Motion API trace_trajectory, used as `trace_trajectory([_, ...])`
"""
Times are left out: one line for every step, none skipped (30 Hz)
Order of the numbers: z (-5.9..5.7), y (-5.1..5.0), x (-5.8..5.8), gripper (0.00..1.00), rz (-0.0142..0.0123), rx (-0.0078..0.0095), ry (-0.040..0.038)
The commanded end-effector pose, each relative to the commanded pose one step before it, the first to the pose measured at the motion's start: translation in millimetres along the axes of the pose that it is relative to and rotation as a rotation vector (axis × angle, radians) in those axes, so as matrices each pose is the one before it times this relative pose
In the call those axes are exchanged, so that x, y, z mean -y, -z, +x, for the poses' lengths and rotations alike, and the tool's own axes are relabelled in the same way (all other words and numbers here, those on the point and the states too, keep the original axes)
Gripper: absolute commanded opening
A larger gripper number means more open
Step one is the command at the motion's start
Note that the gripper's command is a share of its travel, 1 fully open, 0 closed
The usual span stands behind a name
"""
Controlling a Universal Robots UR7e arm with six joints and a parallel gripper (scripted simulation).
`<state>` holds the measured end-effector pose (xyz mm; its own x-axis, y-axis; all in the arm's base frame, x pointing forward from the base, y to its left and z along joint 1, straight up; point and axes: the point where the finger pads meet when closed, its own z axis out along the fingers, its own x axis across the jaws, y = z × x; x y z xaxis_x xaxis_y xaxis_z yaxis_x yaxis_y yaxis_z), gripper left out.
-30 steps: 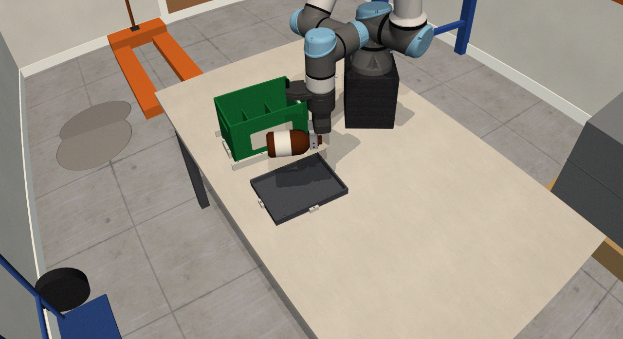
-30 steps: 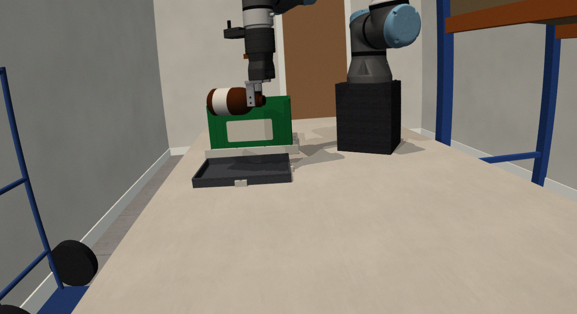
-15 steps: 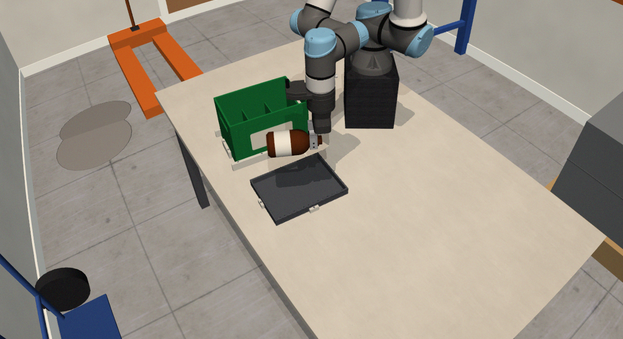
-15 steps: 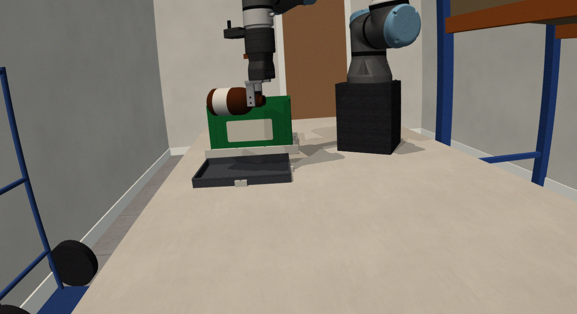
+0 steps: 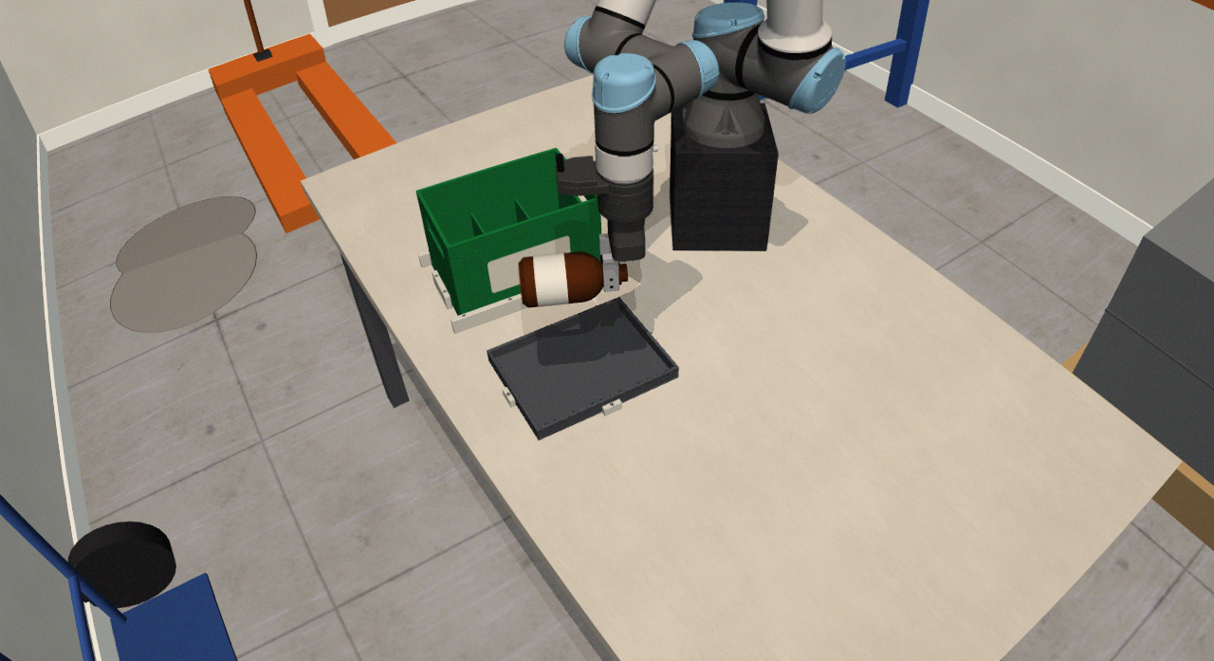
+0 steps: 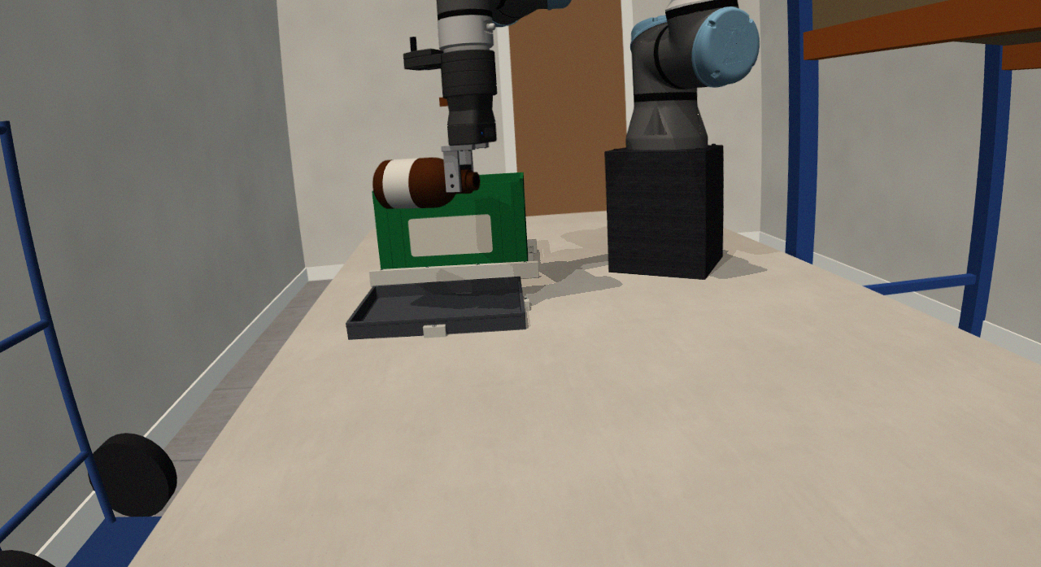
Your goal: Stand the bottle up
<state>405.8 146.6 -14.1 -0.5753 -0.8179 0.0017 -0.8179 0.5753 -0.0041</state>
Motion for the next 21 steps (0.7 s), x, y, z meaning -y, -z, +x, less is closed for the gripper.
trace_trajectory([-0.31,0.44,0.36,0.00,0.00114,0.00101,0.00000])
trace_trajectory([0.00,0.00,0.00,0.00,0.00000,0.00000,0.00000])
trace_trajectory([0.00,0.00,0.00,0.00,0.00000,0.00000,0.00000])
trace_trajectory([0.00,0.00,0.00,0.00,0.00000,0.00000,0.00000])
trace_trajectory([0.00,0.00,0.00,0.00,0.00000,0.00000,0.00009])
trace_trajectory([0.00,0.00,0.00,0.00,0.00000,0.00000,0.00061])
trace_trajectory([0.00,0.00,0.01,0.00,0.00000,0.00000,0.00154])
trace_trajectory([0.00,0.00,0.01,0.00,0.00000,0.00000,0.00279])
trace_trajectory([0.00,0.00,0.01,0.00,0.00000,0.00000,0.00426])
trace_trajectory([0.00,0.00,0.02,0.00,0.00000,0.00000,0.00587])
trace_trajectory([0.00,0.00,0.02,0.00,0.00000,0.00000,0.00754])
trace_trajectory([0.00,0.00,0.03,0.00,0.00000,0.00000,0.00920])
trace_trajectory([0.00,0.00,0.03,0.00,0.00000,0.00000,0.01079])
trace_trajectory([0.00,0.00,0.03,0.00,0.00000,0.00000,0.01225])
trace_trajectory([0.00,0.00,0.03,0.00,0.00000,0.00000,0.01354])
trace_trajectory([0.00,0.00,0.02,0.00,0.00000,0.00000,0.01462])
trace_trajectory([0.00,0.00,0.00,0.00,0.00000,0.00000,0.00000])
trace_trajectory([0.00,0.00,0.00,0.00,0.00000,0.00000,0.00000])
trace_trajectory([0.00,0.00,0.02,0.00,0.00000,0.00000,0.01545])
trace_trajectory([0.00,0.00,0.01,0.00,0.00000,0.00000,0.01603])
trace_trajectory([0.00,0.00,0.00,0.00,0.00000,0.00000,0.01631])
